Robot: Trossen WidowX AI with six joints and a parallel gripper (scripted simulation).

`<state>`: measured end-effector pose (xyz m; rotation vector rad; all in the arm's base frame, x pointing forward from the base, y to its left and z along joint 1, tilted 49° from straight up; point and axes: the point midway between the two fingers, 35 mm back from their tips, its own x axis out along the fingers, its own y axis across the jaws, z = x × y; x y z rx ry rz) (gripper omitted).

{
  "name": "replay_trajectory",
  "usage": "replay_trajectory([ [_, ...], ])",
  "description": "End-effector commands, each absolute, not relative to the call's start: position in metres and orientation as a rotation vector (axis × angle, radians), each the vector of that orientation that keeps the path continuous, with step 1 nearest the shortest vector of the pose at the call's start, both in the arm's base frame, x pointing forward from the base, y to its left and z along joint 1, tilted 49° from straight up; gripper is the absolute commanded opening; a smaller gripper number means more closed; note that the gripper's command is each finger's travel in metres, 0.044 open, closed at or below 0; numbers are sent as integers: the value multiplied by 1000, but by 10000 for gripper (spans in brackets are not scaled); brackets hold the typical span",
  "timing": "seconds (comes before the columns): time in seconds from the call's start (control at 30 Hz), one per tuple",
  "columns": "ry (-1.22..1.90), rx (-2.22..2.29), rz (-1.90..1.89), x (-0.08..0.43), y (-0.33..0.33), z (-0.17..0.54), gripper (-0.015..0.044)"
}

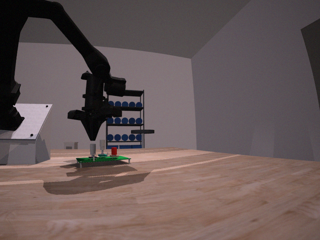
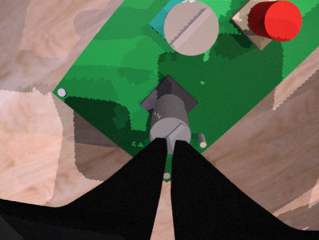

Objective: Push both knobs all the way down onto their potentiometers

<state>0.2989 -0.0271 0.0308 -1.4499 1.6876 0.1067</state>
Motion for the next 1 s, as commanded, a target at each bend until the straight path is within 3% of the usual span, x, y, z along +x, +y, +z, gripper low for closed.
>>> replay_trajectory([
  [0.0,1691,-1450,107,298,-28,30,79],
  [0.17,1691,-1450,107,298,-28,30,210],
  [0.43,1582,-1342,17,305,-8,32,0],
  [0.97,1476,-909,-404,314,11,33,0],
])
